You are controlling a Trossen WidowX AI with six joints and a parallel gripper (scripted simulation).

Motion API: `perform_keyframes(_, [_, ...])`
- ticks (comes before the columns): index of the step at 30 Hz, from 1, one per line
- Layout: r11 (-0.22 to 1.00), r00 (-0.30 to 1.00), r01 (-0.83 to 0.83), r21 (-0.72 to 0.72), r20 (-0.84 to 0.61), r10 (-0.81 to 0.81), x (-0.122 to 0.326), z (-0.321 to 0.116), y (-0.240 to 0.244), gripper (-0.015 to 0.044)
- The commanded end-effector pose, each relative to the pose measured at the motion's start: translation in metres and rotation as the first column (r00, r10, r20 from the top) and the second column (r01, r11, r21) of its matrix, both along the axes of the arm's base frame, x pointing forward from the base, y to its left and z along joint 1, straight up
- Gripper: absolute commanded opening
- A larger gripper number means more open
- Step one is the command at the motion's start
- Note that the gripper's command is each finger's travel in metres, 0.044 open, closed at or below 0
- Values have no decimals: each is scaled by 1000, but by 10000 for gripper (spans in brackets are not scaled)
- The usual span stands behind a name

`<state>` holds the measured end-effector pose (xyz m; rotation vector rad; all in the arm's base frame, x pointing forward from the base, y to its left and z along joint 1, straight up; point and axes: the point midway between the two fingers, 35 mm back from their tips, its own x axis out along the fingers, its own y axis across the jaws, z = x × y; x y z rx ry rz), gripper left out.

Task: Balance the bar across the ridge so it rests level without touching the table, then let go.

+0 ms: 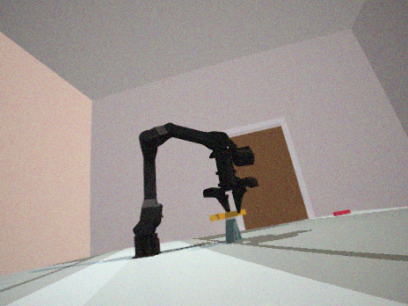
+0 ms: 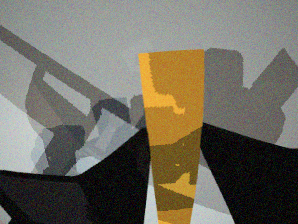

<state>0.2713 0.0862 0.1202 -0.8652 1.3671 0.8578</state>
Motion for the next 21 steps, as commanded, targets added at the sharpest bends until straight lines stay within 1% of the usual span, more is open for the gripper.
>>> perform_keyframes(1, [1000, 1000, -1, -1, 2, 1, 0, -1, 0, 0])
perform_keyframes(21, [1000, 1000, -1, -1, 2, 1, 0, -2, 0, 0])
